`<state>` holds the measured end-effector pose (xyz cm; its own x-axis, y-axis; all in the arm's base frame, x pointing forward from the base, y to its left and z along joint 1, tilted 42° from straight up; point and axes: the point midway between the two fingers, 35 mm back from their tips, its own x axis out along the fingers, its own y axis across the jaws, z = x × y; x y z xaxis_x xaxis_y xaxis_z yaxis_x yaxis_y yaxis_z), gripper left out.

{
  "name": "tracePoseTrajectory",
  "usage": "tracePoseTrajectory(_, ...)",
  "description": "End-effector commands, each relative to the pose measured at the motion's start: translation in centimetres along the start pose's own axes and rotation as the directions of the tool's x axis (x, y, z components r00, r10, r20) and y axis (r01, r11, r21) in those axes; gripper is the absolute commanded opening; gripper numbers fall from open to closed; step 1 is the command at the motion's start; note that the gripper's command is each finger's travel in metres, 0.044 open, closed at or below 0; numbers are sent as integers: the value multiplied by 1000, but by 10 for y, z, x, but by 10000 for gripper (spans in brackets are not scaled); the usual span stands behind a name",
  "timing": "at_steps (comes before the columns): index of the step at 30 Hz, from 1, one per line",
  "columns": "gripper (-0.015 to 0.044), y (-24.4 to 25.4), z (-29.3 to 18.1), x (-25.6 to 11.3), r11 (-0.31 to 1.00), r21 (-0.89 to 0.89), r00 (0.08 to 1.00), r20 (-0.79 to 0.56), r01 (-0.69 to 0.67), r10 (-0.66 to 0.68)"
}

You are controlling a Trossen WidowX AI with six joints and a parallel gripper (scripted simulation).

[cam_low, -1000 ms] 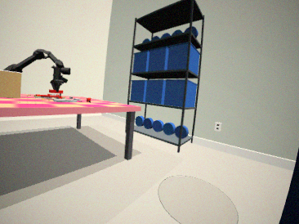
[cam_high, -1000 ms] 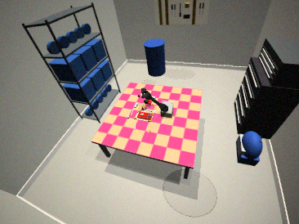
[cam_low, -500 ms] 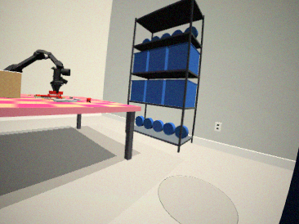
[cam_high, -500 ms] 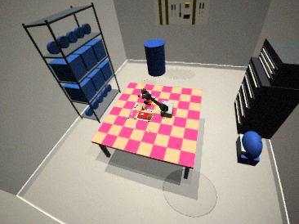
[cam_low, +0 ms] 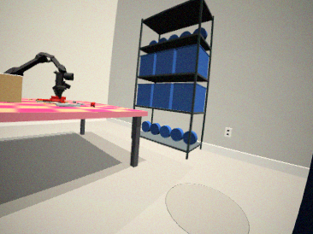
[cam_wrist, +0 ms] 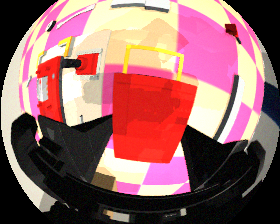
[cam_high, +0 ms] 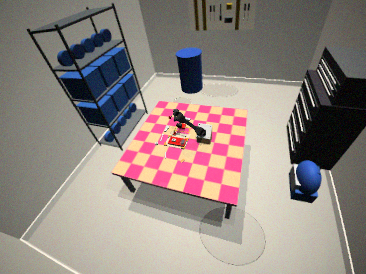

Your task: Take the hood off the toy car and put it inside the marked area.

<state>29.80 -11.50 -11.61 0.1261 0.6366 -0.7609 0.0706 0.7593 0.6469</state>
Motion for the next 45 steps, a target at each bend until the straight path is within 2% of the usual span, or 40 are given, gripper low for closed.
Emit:
tracePoseTrajectory(1, 0, 0, -1, 4, 1000, 9, 1000, -1, -5, 5)
tracePoseTrajectory(45, 0, 2, -3, 27, 1000, 9, 1000, -1, -8, 8)
